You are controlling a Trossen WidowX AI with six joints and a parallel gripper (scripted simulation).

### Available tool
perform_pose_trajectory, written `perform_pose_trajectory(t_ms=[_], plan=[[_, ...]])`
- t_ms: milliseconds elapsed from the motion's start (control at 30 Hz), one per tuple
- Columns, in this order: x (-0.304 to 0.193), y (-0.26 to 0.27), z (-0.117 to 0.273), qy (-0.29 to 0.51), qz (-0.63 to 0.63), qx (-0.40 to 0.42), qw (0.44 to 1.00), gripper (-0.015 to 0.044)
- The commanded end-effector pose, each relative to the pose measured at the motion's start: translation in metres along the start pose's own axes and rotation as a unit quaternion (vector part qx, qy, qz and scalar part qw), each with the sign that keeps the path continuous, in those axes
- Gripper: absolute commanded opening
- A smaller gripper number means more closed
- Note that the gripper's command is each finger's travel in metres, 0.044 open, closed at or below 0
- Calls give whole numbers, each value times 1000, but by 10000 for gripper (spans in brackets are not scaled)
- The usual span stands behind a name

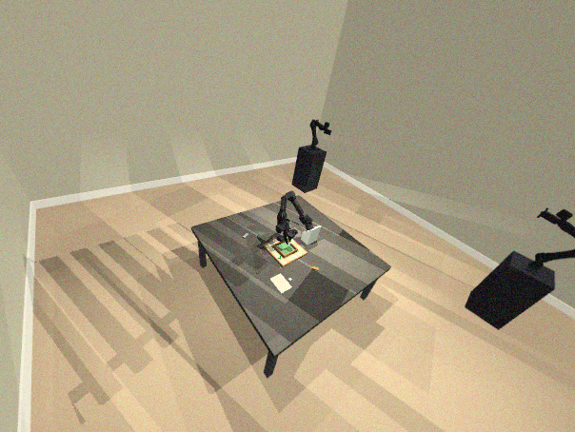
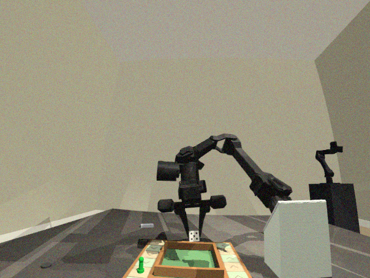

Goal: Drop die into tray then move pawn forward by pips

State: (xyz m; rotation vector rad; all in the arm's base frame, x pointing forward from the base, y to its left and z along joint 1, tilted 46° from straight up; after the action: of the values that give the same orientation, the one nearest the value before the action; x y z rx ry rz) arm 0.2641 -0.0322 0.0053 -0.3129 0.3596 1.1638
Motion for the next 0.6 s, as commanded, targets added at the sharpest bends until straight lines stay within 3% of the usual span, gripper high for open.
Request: perform_pose_trajectory(t_ms=[0,400,567], plan=[[-1,3,-3,-58,5,19,998,0],[-5,2,-4,-245,21,12,969,0],[-8,-2,5,-255,22,8,967,0]])
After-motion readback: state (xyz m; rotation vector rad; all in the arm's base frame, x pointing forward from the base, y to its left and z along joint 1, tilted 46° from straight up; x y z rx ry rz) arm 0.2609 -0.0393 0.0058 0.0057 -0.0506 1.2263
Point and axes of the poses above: the point midway between the two fingers, 35 mm back from their tips, its own z axis back along the fingers, its own y axis across the jaws, x = y × z, the point moved 1 cm from there along z, back along the fingers, and after that the axes turned 13 degrees about -z, right-handed, at the moved point
